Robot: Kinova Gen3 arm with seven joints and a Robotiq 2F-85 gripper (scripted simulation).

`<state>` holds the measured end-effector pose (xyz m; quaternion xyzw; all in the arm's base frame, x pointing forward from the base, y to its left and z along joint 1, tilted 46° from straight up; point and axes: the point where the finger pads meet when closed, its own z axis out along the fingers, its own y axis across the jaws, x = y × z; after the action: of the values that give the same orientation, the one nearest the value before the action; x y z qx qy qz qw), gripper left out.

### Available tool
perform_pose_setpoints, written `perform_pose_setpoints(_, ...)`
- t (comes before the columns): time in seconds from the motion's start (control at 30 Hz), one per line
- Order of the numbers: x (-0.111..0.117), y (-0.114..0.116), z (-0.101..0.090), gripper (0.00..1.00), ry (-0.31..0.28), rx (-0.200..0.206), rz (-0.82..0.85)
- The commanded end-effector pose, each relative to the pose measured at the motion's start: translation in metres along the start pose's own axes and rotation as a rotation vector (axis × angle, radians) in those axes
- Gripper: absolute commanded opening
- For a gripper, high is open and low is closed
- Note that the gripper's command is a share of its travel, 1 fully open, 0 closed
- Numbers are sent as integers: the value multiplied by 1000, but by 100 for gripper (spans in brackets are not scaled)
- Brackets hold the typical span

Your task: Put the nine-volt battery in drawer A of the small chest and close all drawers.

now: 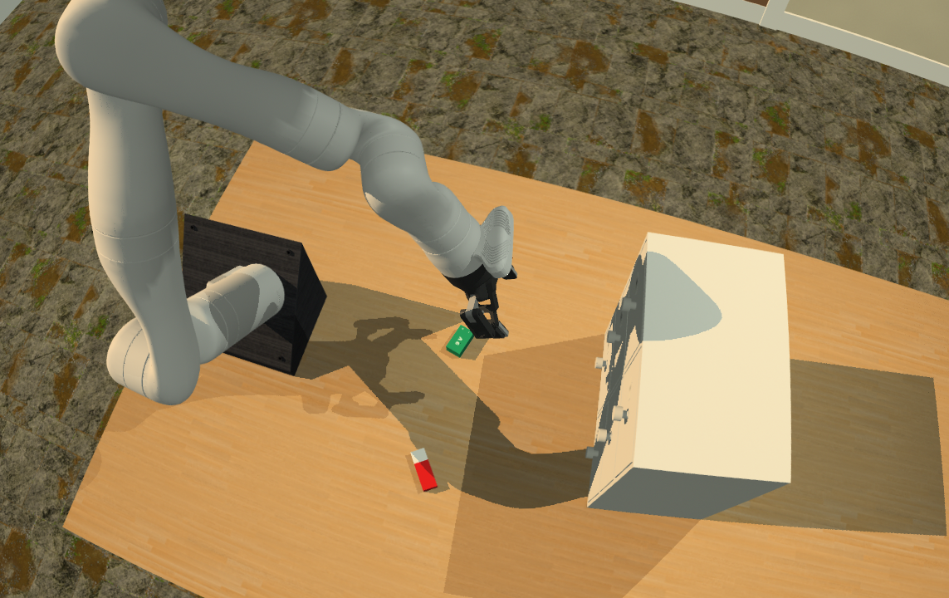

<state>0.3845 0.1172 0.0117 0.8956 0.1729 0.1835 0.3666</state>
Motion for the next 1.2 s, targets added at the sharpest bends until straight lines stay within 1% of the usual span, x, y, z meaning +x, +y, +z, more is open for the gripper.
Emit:
perform_pose_setpoints(0.0,5,-3,-4,100,-6,12,7)
perform_pose_setpoints(0.03,5,-3,-4,100,-6,12,7)
perform_pose_setpoints(0.53,0,-2,-25,100,-150,13,6)
perform_pose_setpoints(0.6,0,-2,-25,100,-150,13,6)
perform_pose_setpoints(1.07,-5,-2,-42,100,-270,13,6)
perform_pose_setpoints(1.17,-5,-2,-43,100,-277,13,6)
